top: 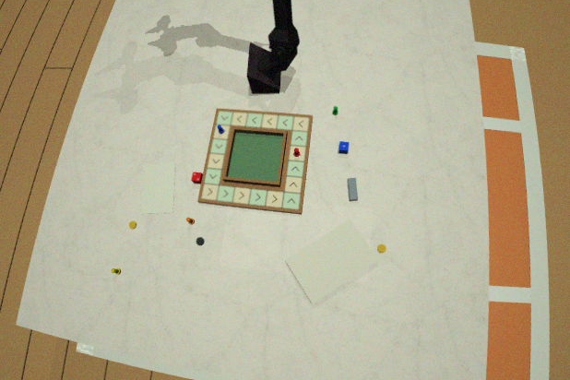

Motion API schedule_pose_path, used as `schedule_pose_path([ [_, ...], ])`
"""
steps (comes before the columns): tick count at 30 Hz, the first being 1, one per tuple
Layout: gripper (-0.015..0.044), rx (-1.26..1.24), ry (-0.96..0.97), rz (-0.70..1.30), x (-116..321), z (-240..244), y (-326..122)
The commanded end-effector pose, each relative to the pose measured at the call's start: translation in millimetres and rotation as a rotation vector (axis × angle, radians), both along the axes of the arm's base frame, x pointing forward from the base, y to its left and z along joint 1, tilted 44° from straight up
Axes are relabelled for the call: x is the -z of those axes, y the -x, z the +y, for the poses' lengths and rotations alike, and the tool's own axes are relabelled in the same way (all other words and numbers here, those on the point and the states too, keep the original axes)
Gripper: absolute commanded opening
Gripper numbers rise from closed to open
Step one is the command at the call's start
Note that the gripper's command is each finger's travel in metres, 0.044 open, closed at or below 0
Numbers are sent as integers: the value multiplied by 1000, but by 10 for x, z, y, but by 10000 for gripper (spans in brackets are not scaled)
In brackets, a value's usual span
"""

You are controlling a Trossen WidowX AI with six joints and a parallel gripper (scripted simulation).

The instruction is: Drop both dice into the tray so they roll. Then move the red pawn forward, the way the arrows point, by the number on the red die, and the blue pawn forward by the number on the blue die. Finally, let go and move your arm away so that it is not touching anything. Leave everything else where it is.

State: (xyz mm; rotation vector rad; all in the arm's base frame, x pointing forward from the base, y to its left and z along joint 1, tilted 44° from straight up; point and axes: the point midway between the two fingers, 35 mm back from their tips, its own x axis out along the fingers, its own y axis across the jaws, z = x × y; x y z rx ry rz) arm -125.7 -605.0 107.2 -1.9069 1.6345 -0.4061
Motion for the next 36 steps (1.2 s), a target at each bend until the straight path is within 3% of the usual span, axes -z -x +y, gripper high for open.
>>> schedule_pose_path([
  [1,275,-85,-176,-171,310,-85,-679],
  [9,275,-183,-553,-427,859,88,-1925],
  [17,275,-183,-970,-582,1350,644,-3065],
  [26,275,-69,-1409,-588,1820,1600,-4045],
  [36,275,395,-1924,-449,2091,3159,-4761],
])
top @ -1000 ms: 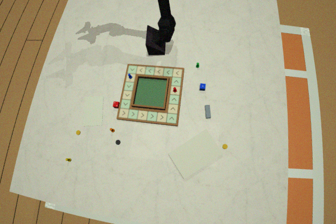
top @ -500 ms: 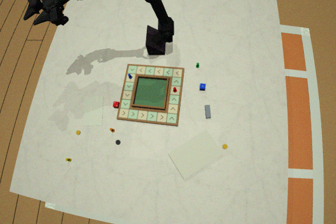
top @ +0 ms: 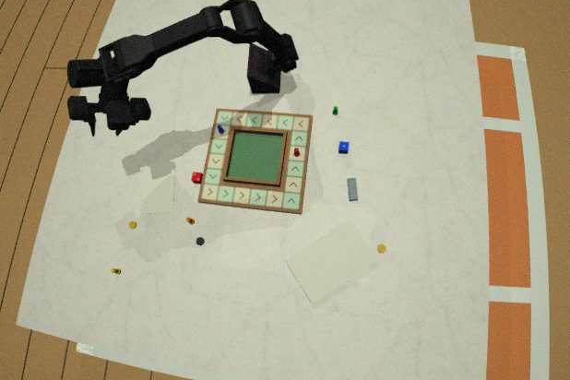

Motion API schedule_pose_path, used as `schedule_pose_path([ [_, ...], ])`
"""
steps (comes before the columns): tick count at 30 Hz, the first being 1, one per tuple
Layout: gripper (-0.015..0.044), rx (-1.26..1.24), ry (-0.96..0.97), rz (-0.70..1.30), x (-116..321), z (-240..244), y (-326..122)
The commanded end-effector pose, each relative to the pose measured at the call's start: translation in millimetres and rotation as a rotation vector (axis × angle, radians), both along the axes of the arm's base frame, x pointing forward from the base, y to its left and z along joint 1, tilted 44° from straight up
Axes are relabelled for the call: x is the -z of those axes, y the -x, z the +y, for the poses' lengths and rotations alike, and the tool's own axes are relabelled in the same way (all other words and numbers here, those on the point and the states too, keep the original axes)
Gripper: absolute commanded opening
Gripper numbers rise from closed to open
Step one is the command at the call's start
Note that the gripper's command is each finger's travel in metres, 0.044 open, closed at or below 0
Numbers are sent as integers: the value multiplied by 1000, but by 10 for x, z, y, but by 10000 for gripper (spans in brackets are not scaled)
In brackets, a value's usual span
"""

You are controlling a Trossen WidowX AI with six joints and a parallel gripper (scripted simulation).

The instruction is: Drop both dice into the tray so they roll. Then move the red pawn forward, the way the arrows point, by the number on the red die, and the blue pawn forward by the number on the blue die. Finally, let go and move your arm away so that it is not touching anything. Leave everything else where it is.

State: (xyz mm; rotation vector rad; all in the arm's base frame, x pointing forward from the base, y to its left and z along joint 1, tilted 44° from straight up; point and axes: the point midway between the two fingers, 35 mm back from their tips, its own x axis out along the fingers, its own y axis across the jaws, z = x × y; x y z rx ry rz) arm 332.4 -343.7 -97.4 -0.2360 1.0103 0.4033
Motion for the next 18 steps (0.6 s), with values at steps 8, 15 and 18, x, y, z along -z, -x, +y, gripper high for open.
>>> schedule_pose_path([
  [8,275,111,-510,569,-9,1834,-298],
  [15,275,145,-567,730,-131,2264,-300],
  [18,275,145,-567,730,-131,2264,-300],
])
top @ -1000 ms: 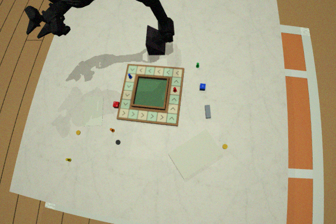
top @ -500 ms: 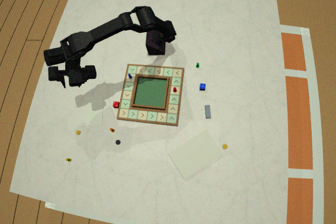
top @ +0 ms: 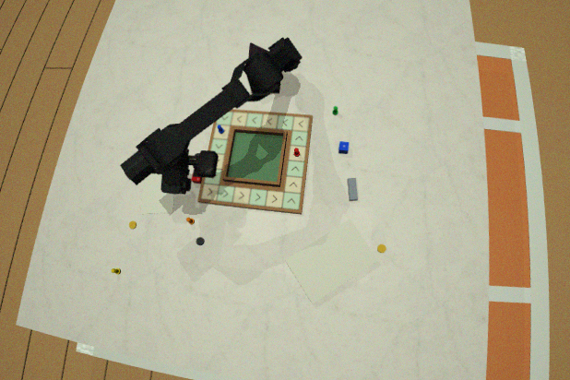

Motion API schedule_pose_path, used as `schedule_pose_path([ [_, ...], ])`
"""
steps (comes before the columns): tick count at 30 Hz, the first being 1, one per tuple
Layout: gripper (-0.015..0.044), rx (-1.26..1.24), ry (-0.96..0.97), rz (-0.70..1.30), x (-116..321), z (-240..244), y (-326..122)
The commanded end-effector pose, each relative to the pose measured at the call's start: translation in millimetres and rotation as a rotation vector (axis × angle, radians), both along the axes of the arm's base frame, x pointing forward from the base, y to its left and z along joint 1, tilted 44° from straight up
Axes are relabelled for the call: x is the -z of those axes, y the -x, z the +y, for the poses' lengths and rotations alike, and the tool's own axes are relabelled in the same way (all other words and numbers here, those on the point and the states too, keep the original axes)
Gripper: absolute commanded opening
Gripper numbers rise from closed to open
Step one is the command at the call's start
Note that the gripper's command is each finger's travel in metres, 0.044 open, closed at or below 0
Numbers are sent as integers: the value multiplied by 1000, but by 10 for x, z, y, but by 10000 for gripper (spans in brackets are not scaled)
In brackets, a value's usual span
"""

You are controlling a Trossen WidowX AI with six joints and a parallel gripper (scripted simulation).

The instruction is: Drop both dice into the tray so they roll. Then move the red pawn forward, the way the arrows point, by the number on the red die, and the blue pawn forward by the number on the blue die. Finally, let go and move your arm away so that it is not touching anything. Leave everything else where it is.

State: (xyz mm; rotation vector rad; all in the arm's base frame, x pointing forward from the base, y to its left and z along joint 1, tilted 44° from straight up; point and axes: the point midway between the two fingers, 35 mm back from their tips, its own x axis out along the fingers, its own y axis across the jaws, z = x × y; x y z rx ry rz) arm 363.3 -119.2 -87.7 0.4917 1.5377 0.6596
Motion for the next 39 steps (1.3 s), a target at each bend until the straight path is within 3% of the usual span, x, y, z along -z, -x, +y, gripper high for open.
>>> schedule_pose_path([
  [1,275,24,-11,36,-34,19,10],
  [39,275,24,-14,35,430,446,95],
])
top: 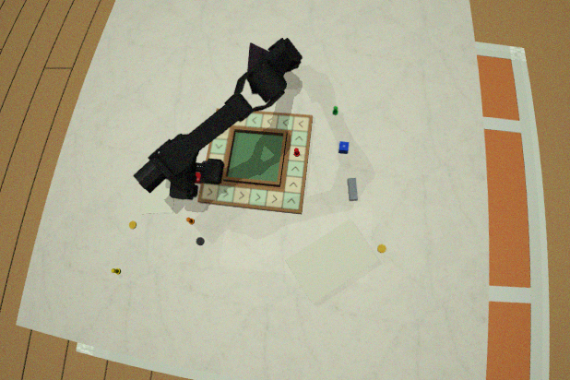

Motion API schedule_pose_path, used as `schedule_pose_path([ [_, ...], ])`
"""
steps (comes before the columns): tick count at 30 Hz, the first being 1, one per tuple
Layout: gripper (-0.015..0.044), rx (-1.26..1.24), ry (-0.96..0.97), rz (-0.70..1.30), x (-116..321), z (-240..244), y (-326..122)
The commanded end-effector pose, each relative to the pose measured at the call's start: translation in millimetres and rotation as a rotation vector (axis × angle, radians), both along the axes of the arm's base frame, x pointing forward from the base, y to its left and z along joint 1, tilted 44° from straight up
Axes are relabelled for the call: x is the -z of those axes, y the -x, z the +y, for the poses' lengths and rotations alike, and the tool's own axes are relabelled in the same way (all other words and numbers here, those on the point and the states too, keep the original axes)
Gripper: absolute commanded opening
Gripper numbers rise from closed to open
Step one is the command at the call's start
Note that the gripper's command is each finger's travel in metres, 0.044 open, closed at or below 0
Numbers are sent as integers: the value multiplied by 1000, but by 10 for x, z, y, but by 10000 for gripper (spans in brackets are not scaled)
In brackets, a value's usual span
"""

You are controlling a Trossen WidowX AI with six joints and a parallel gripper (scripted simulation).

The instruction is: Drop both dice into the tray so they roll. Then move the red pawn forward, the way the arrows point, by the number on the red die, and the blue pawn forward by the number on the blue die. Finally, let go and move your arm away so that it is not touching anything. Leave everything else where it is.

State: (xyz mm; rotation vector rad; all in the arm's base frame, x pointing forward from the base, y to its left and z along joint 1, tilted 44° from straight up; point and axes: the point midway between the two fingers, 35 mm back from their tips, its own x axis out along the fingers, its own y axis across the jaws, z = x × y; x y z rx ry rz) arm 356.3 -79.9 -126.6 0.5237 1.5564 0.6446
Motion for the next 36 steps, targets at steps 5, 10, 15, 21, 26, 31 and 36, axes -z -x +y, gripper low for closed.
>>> schedule_pose_path([
  [5,170,4,-7,6,43,55,25],
  [10,97,4,-7,6,43,55,25],
  [15,64,4,-7,6,43,55,25],
  [21,0,4,-5,6,-44,-64,-24],
  [26,0,4,-3,6,-179,-233,-79],
  [31,0,5,-1,6,-322,-400,-116],
  [36,0,4,-1,6,-475,-562,-134],
])
